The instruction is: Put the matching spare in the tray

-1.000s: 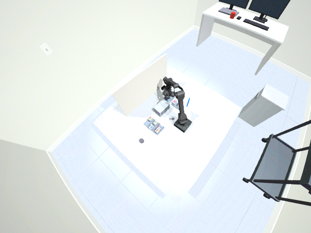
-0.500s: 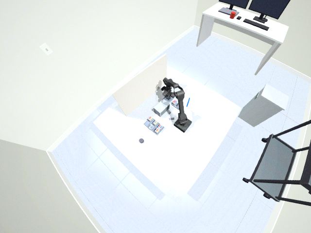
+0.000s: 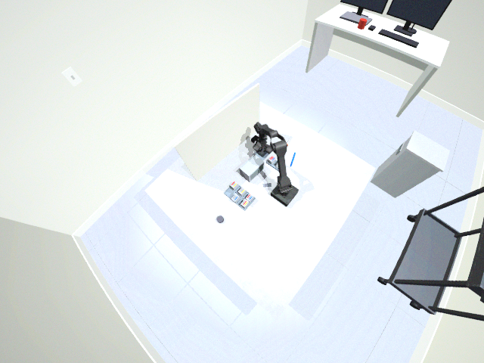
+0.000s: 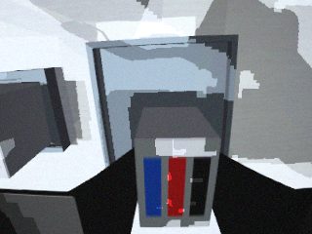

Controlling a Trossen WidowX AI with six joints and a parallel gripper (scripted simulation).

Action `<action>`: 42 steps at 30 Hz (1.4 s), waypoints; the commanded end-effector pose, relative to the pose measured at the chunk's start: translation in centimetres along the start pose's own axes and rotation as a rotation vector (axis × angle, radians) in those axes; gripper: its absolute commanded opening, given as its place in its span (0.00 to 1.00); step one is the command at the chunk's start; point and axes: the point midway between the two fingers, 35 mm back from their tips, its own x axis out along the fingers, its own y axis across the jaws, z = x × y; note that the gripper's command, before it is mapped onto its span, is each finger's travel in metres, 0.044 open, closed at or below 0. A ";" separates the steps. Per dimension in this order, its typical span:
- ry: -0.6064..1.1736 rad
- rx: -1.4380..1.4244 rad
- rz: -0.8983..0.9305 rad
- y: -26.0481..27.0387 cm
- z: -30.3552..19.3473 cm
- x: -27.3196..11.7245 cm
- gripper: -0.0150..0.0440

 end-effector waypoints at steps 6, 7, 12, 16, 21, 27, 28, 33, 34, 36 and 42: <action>-0.005 -0.004 -0.001 0.1 0.1 0.7 0.25; -0.005 -0.004 -0.001 0.2 0.2 0.8 0.25; -0.005 -0.004 -0.001 0.3 0.2 1.2 0.25; 0.000 0.000 0.000 0.2 0.1 1.0 0.39; 0.000 0.000 0.000 0.2 0.1 1.0 0.61; 0.000 0.000 0.000 0.2 0.1 1.0 0.88; 0.000 0.000 0.000 0.2 0.1 1.0 0.92; -0.002 -0.002 -0.001 -0.2 -0.1 -3.4 1.00; -0.003 -0.002 -0.001 -0.2 -0.1 -5.2 1.00; -0.004 -0.004 -0.001 0.1 0.1 -8.5 1.00; 0.013 -0.002 -0.027 -0.1 -0.1 -9.8 1.00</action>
